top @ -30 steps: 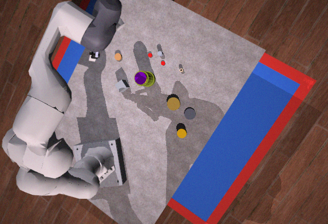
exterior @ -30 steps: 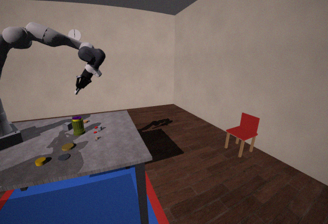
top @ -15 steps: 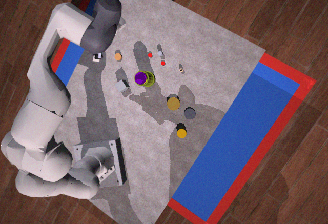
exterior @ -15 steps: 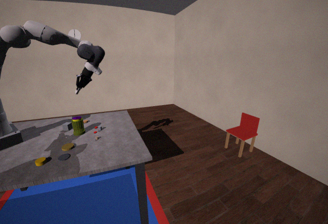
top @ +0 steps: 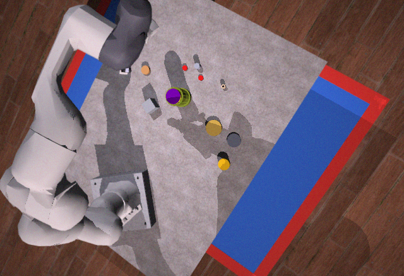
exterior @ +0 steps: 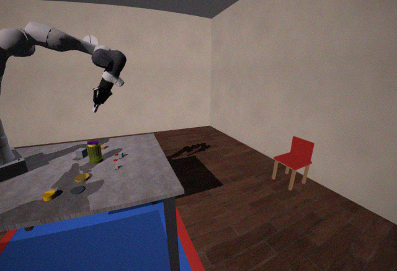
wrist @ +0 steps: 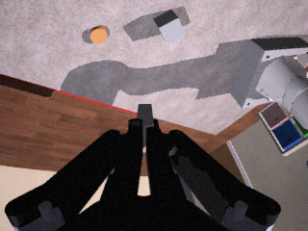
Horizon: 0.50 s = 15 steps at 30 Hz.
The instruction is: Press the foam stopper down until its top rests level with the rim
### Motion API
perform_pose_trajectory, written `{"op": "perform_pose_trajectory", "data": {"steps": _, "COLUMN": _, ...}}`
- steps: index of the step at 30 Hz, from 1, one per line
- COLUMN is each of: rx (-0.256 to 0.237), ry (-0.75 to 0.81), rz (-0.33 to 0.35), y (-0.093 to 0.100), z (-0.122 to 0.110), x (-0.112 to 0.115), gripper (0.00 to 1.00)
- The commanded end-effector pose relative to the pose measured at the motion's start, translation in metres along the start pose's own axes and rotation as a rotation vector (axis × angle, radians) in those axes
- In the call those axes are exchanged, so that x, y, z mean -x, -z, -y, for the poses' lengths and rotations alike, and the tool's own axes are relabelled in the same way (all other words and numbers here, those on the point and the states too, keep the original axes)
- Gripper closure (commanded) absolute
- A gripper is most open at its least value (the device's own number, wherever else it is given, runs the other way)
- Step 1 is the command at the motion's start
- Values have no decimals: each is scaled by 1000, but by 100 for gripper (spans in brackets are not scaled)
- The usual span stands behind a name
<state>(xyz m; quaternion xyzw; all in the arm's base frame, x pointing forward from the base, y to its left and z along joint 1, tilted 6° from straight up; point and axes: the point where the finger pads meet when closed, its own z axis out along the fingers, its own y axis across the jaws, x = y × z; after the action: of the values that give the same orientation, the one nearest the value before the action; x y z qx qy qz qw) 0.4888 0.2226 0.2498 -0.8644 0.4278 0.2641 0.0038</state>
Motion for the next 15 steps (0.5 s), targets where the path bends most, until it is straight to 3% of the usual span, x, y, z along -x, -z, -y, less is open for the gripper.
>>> {"op": "perform_pose_trajectory", "data": {"steps": 1, "rx": 4, "ry": 14, "rz": -3, "y": -2, "z": 0, "x": -1, "gripper": 100}}
{"op": "perform_pose_trajectory", "data": {"steps": 2, "rx": 4, "ry": 14, "rz": -3, "y": -2, "z": 0, "x": -1, "gripper": 100}}
{"op": "perform_pose_trajectory", "data": {"steps": 3, "rx": -54, "ry": 49, "rz": -93, "y": 42, "z": -16, "x": -30, "gripper": 100}}
{"op": "perform_pose_trajectory", "data": {"steps": 15, "rx": -54, "ry": 49, "rz": -93, "y": 42, "z": -16, "x": -30, "gripper": 100}}
